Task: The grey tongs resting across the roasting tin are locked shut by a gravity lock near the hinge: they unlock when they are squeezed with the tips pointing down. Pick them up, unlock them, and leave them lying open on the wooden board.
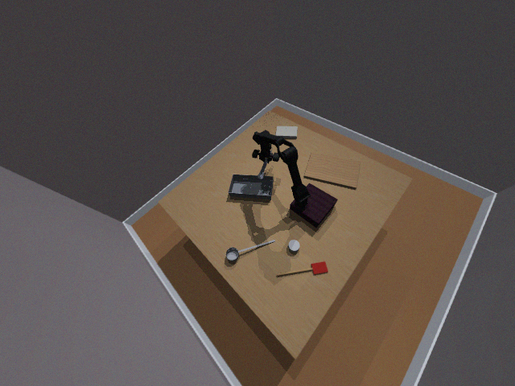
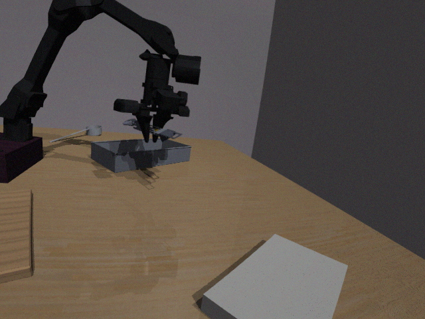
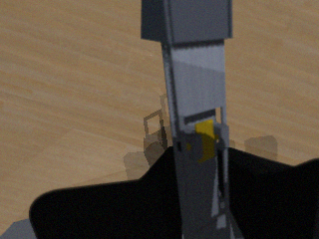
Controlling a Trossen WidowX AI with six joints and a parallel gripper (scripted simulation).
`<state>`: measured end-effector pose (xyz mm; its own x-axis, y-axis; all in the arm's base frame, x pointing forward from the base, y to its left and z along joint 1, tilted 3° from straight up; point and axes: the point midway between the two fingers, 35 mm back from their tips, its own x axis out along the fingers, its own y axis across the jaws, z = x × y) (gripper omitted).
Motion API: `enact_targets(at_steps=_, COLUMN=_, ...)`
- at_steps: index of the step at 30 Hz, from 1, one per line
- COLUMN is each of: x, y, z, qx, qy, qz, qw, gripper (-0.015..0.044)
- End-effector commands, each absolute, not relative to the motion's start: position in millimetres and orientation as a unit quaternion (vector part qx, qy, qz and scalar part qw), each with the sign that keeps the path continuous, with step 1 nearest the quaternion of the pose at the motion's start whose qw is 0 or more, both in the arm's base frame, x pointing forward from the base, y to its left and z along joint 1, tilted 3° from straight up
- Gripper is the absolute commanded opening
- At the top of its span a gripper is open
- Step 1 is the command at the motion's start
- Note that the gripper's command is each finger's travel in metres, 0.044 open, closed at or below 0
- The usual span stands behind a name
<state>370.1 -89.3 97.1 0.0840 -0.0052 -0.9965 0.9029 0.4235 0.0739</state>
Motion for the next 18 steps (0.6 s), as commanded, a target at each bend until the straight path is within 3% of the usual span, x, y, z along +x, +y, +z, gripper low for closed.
enact_targets(at_steps=1, x=368.8, y=-99.1, z=98.7, qx=0.443, qy=0.54, qz=-0.406, qw=0.59, gripper=-0.015)
enact_targets(at_steps=18, x=354.3, y=-148.2, z=99.6, qx=0.622, qy=0.36, qz=-0.573, qw=0.395, gripper=-0.015)
